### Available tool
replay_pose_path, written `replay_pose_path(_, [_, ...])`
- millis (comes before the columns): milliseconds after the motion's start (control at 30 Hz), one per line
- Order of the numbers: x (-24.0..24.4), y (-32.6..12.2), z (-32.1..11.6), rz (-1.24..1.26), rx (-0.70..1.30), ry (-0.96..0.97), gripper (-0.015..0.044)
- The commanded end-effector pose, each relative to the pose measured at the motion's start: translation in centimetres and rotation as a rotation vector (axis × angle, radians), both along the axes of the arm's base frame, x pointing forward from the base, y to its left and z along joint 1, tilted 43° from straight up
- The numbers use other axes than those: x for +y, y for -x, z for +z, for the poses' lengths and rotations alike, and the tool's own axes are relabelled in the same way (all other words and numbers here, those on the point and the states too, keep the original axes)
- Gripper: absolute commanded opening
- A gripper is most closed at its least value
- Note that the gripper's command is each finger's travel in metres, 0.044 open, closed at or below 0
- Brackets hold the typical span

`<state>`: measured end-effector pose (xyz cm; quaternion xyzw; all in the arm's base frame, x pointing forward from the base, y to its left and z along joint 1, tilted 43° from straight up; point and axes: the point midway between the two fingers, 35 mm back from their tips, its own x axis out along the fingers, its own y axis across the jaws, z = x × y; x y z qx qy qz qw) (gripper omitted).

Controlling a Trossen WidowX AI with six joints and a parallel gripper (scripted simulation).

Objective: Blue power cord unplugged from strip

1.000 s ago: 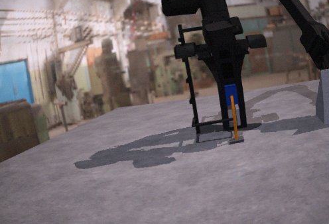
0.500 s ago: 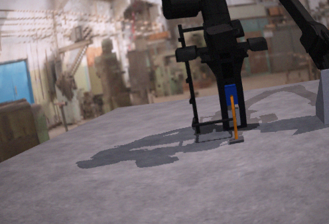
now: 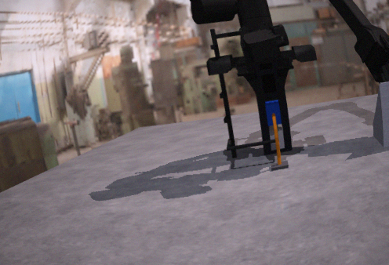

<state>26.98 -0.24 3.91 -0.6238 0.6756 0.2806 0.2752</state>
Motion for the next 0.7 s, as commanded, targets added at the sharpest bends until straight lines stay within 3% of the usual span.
replay_pose_path(0, [1.4,-0.2,-0.9,0.004,-0.004,-0.032,0.0000])
replay_pose_path(667, [4.1,-0.2,-2.8,0.007,-0.002,-0.032,0.0000])
